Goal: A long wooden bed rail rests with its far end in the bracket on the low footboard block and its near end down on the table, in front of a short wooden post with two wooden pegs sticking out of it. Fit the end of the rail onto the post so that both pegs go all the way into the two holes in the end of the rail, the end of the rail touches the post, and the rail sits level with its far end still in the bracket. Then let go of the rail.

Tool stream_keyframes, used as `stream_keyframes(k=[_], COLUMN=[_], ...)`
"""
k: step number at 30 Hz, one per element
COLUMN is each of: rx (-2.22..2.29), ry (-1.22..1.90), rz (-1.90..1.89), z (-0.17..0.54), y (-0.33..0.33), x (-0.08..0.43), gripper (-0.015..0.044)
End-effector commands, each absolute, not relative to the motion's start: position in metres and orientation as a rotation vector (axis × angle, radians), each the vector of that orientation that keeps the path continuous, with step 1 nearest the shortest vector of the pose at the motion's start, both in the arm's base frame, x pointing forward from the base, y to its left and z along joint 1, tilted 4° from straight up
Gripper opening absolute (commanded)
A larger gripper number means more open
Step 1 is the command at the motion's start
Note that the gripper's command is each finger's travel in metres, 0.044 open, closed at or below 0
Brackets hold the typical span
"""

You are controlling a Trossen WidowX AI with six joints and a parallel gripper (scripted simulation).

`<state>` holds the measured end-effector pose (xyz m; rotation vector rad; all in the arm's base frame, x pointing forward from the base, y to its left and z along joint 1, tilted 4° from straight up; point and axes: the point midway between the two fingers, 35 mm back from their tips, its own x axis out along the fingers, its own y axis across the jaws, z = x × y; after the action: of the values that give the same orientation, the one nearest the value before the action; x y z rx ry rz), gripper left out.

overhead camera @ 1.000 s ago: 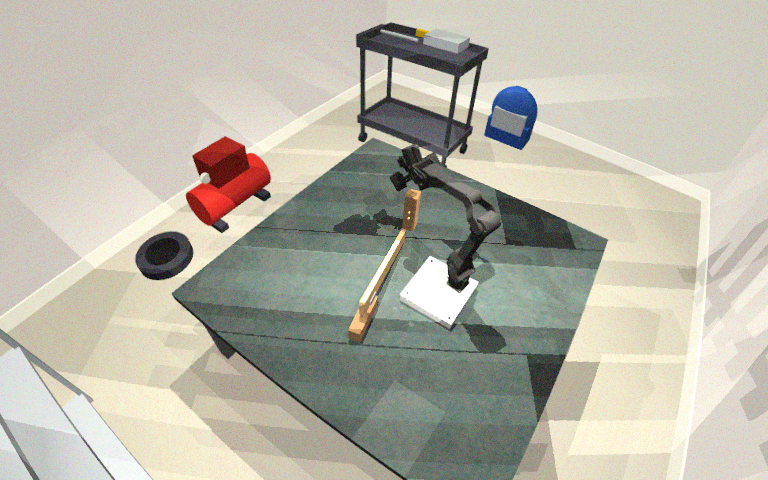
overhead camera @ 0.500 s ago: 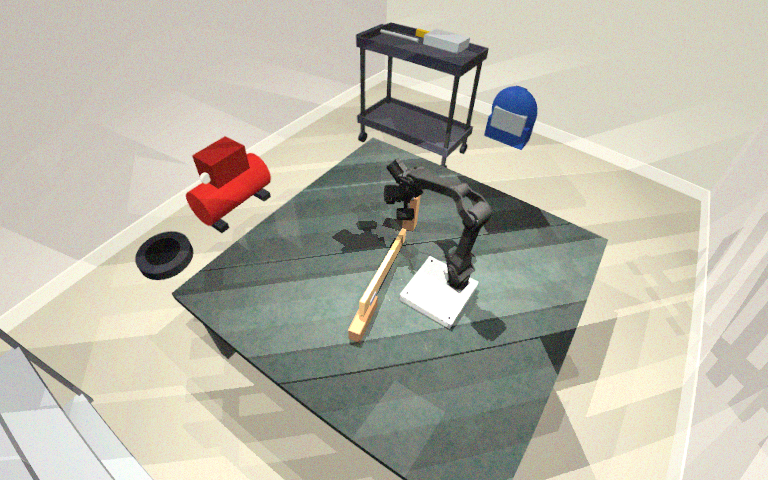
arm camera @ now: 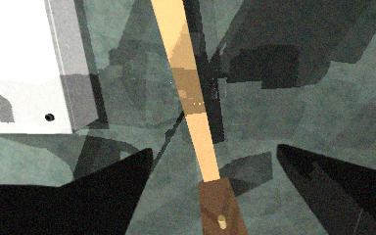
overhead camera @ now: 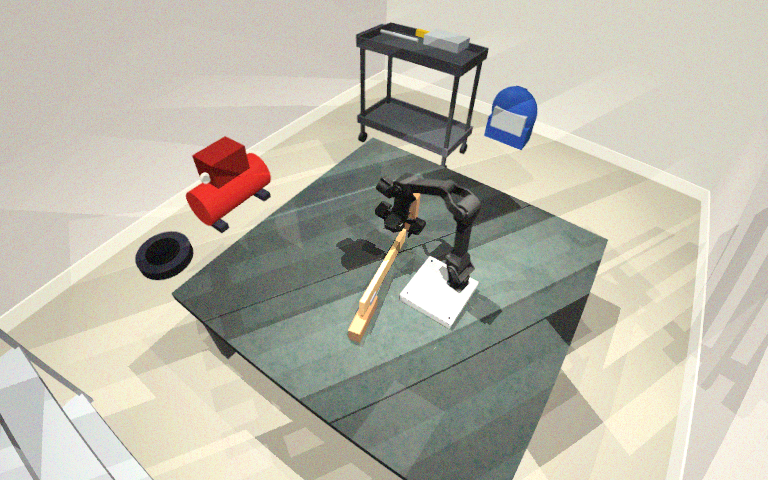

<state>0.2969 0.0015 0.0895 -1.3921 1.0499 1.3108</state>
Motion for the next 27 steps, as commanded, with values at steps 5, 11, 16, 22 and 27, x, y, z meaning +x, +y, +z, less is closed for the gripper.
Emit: stream_keyframes(k=[5, 11, 16, 22, 27], rx=[-1.441, -1.441, -1.441, -1.441, -1.441], ry=[0.951, 0.951, 0.951, 0.950, 0.950], rz=[1.521, 1.521, 1.521, 1.521, 1.521], z=[0.083, 0.082, 0.074, 0.064, 0.056], y=[0.017, 0.018, 0.019, 0.019, 0.020], x=[0.286, 0.286, 0.287, 0.287, 0.288], gripper=[0.0440, 0.0440, 0.0440, 0.0440, 0.0440])
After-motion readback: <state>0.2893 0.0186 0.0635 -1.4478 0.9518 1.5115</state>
